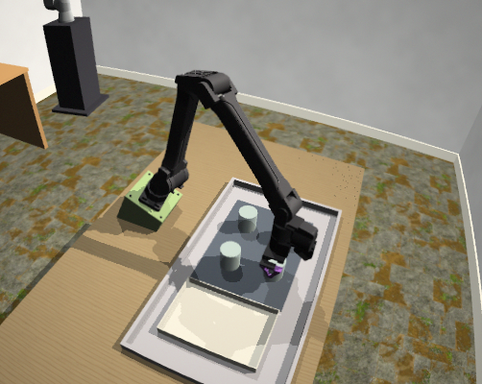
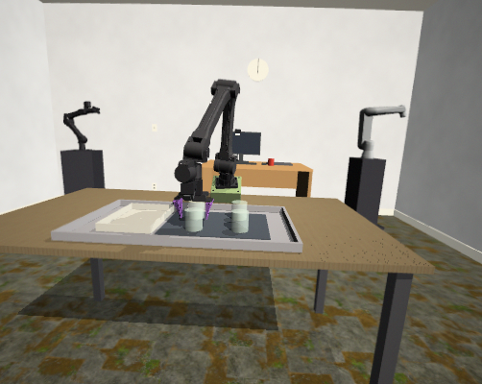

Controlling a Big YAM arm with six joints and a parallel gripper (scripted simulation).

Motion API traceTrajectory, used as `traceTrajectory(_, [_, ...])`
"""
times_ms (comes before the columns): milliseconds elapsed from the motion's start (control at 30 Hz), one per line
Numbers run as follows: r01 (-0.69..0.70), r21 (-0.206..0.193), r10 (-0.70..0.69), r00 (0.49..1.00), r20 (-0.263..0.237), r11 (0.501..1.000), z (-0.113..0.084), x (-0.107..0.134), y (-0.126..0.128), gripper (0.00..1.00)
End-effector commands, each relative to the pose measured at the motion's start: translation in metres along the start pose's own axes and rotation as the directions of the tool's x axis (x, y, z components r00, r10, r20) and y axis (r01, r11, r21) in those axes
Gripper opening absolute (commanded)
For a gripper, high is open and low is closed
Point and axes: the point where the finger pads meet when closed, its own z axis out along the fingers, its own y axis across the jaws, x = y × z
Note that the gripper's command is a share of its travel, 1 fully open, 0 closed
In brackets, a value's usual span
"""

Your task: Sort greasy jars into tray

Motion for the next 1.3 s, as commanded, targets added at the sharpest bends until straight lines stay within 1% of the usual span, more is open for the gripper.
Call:
traceTrajectory(0, [0.004, 0.0, -0.004, 1.0, 0.0, 1.0, 0.006, -0.002, 0.003, 1.0])
traceTrajectory(167, [0.004, 0.0, -0.004, 1.0, 0.0, 1.0, 0.006, -0.002, 0.003, 1.0])
traceTrajectory(200, [0.004, 0.0, -0.004, 1.0, 0.0, 1.0, 0.006, -0.002, 0.003, 0.73])
traceTrajectory(567, [0.004, 0.0, -0.004, 1.0, 0.0, 1.0, 0.006, -0.002, 0.003, 0.73])
traceTrajectory(600, [0.004, 0.0, -0.004, 1.0, 0.0, 1.0, 0.006, -0.002, 0.003, 0.0])
traceTrajectory(1033, [0.004, 0.0, -0.004, 1.0, 0.001, 1.0, 0.006, -0.002, 0.003, 0.0])
traceTrajectory(1233, [0.004, 0.0, -0.004, 1.0, 0.001, 1.0, -0.01, -0.002, 0.003, 0.0])
traceTrajectory(1267, [0.004, 0.0, -0.004, 1.0, 0.001, 1.0, -0.01, -0.002, 0.003, 0.0])
